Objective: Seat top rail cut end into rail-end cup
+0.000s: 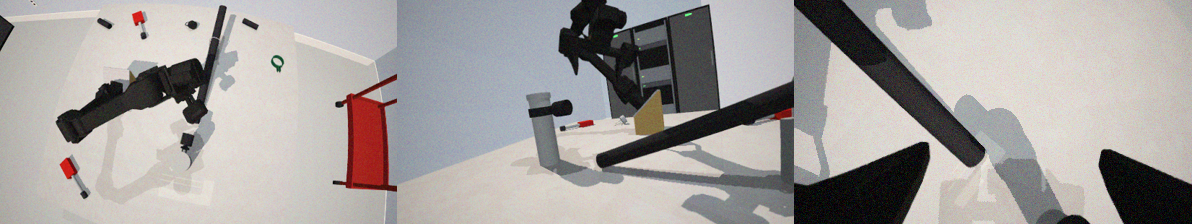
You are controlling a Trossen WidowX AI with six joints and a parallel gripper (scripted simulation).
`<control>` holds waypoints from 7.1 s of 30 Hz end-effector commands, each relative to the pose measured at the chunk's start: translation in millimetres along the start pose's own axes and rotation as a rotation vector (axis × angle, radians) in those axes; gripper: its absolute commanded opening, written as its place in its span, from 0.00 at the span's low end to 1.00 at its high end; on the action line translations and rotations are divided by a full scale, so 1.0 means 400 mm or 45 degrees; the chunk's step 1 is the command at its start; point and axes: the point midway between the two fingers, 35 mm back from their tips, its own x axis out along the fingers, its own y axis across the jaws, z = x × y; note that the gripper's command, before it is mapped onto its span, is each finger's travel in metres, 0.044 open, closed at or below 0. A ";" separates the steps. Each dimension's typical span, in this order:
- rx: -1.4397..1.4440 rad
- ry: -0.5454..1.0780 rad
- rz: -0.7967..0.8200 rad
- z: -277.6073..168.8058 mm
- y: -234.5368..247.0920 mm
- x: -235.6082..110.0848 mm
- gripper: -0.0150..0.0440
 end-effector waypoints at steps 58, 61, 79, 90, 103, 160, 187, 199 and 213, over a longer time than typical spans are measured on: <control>2.924 0.696 -0.408 0.142 0.210 0.168 1.00; 2.924 0.696 -0.408 0.142 0.210 0.168 1.00; 2.924 0.694 -0.410 0.108 0.235 0.245 1.00; 2.925 0.694 -0.411 0.093 0.246 0.280 1.00; 2.925 0.693 -0.411 0.076 0.259 0.324 1.00; 2.923 0.690 -0.427 0.040 0.283 0.393 0.25; 2.832 0.438 -0.935 0.027 0.155 0.198 0.25; 2.824 0.476 -0.927 0.020 0.168 0.207 0.25; 2.810 0.472 -0.909 0.029 0.152 0.199 0.25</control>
